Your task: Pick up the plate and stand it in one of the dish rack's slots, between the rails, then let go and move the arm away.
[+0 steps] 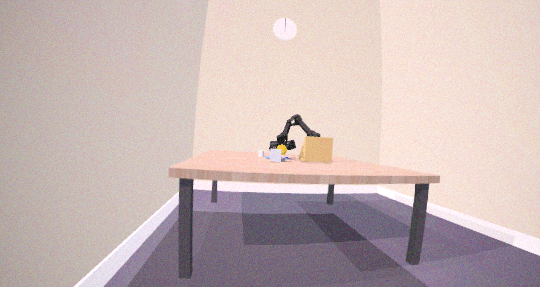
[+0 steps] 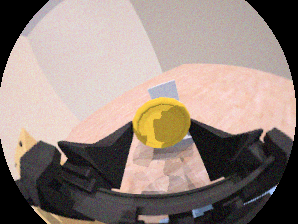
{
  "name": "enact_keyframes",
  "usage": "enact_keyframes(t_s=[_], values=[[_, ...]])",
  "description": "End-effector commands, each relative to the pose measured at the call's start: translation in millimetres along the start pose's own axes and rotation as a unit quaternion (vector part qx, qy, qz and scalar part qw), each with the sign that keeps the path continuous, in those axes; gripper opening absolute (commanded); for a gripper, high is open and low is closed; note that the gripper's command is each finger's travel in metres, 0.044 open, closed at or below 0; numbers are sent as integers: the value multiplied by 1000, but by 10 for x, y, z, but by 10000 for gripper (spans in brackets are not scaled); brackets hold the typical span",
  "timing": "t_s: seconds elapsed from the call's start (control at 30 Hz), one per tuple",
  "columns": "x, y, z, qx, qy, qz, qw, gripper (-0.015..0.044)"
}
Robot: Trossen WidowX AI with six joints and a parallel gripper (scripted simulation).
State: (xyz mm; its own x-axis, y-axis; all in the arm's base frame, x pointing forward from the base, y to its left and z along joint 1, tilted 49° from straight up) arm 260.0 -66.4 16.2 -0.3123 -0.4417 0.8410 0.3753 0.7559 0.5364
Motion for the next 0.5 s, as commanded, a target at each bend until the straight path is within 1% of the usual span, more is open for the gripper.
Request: enact_keyframes(t_s=[0.0, 0.27, 0.47], values=[[62, -56, 34, 57, -26, -30, 998, 0], [164, -165, 75, 155, -79, -66, 983, 0], [173, -174, 79, 163, -84, -69, 981, 0]])
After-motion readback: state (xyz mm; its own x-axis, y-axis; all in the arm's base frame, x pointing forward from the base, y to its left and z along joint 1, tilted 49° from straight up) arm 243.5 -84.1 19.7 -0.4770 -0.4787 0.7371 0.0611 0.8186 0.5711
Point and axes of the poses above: the point midway between the two fingers, 35 mm back from their tips, its own x axis back along the fingers, its own z axis across the jaws, y = z × x, the point moved 7 cm from there along x, back along the fingers, and after that the axes turned 5 degrees about x, right-handed, at the moved point
